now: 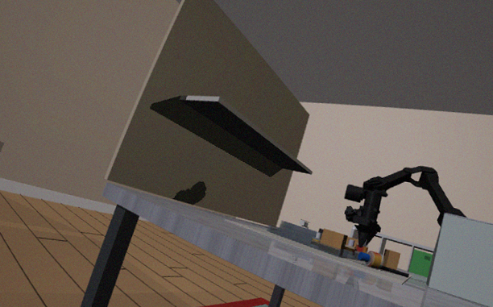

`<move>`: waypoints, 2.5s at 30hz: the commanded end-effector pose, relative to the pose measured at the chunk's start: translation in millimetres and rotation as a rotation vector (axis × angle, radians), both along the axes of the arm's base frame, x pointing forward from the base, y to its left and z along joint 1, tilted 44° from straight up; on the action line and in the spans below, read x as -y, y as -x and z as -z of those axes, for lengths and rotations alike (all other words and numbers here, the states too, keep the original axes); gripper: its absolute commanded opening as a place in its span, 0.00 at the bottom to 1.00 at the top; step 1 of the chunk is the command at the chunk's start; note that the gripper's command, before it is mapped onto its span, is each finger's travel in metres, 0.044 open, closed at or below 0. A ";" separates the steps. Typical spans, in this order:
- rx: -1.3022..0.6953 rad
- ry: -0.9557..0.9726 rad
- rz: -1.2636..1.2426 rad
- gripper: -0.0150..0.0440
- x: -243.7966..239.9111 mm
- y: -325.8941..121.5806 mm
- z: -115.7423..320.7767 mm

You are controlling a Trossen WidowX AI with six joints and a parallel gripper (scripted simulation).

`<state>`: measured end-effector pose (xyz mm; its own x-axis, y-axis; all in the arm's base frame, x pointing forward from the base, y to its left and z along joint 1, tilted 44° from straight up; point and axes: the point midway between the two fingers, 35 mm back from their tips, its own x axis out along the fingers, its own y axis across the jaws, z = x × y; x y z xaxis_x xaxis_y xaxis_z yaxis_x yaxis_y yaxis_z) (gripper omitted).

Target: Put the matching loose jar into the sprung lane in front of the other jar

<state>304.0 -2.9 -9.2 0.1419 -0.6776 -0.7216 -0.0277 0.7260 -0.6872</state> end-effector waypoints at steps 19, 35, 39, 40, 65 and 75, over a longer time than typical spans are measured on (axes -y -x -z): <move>0.020 -0.001 -0.004 0.25 -2.9 -15.7 -4.0; 0.021 -0.001 -0.004 0.25 -3.9 -22.3 -5.2; 0.021 -0.001 -0.004 0.25 -4.2 -24.0 -5.5; 0.021 -0.001 -0.004 0.25 -4.2 -24.4 -5.6; 0.021 -0.001 -0.004 0.25 -6.5 -34.5 -8.3; 0.022 -0.001 -0.004 0.25 -7.6 -38.4 -9.6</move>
